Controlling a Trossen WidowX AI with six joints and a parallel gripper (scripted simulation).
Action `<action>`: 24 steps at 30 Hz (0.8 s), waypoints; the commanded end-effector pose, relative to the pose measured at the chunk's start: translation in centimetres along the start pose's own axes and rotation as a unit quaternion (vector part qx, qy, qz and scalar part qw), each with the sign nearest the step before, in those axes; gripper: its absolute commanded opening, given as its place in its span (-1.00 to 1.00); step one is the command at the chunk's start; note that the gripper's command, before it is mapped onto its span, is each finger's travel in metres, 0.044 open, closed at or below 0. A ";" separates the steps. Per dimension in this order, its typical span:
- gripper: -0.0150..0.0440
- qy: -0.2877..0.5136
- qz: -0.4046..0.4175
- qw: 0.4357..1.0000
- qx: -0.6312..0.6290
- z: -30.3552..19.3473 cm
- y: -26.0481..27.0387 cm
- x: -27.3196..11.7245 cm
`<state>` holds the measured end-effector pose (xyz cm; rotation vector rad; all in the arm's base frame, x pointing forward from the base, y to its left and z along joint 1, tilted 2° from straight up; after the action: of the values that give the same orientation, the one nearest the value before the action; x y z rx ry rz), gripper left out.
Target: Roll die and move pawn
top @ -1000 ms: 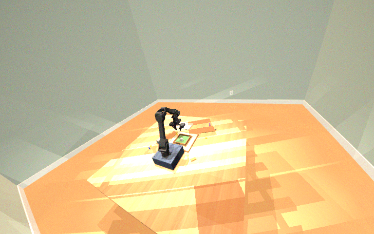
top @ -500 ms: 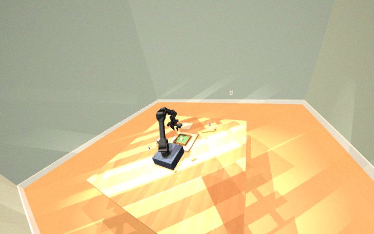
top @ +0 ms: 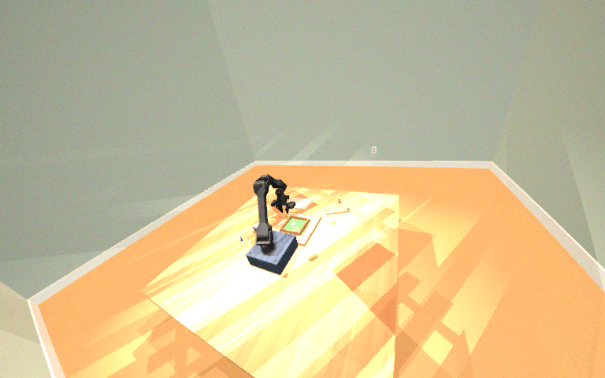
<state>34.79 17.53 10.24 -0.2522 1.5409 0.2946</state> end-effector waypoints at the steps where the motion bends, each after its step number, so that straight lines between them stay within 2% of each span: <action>1: 0.19 0.004 0.000 1.000 0.002 -0.1 0.0 1.0; 16: 0.19 0.004 0.000 1.000 0.002 -0.2 0.0 3.2; 22: -0.35 0.004 0.000 1.000 0.002 -0.2 0.0 3.2; 24: -0.39 0.004 0.000 1.000 0.002 -0.2 0.0 3.2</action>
<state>34.67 17.52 7.10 -0.2546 1.5495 0.2927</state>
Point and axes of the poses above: the point midway between the two fingers, 35 mm back from their tips, its own x axis out along the fingers, its own y axis across the jaws, z = x × y, the point moved 10 cm from there along -x, back along the fingers, and after that the axes turned 8 degrees about -x, right-handed, at the moved point
